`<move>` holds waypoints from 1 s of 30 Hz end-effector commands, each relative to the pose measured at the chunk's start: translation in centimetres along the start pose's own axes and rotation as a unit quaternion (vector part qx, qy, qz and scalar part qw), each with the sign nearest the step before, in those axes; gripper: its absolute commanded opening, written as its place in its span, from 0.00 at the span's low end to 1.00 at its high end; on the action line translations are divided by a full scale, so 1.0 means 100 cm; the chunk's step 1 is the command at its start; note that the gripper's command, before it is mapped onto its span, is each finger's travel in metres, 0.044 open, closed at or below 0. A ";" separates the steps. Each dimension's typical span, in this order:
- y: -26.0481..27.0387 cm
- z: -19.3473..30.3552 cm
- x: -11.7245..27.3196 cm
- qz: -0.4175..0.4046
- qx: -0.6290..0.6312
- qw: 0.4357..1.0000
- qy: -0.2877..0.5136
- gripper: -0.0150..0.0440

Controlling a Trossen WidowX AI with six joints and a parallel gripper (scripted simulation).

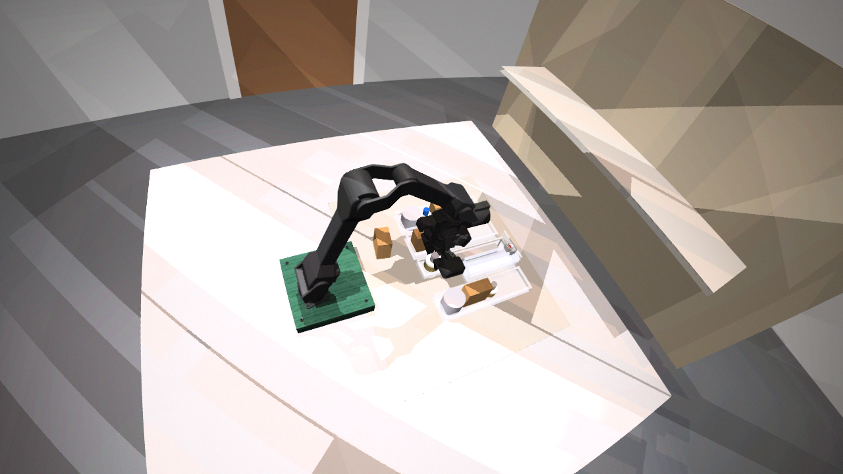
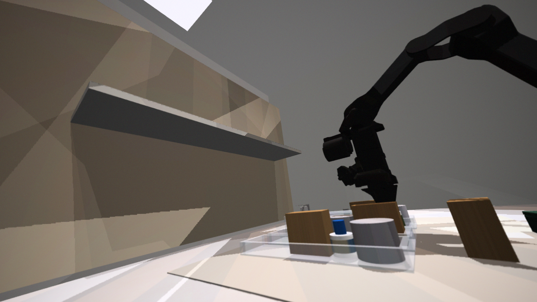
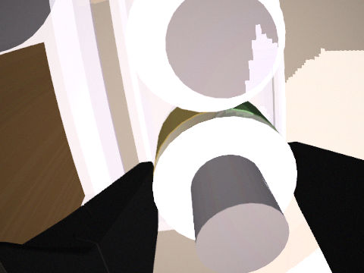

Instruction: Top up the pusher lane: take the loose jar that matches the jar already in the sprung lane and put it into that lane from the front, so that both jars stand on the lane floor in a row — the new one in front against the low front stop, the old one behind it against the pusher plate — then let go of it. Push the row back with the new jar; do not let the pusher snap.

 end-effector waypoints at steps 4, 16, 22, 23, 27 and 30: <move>0.000 -0.004 -0.002 -0.002 0.001 1.000 -0.013 0.25; 0.000 -0.004 -0.005 -0.002 0.001 1.000 -0.013 0.25; 0.000 -0.003 -0.007 -0.002 0.001 1.000 -0.013 0.25; 0.000 -0.003 -0.007 -0.002 0.001 1.000 -0.013 0.25; 0.000 -0.003 -0.007 -0.002 0.001 1.000 -0.013 0.25; 0.000 -0.002 -0.007 -0.002 0.001 1.000 -0.013 0.25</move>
Point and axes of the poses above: the point midway between the two fingers, 35 mm back from their tips, its own x axis back along the fingers, its own y axis across the jaws, z = x × y, the point moved 5 cm from there along x, back along the fingers, and after that the axes turned 3 degrees about -x, right-handed, at the moved point
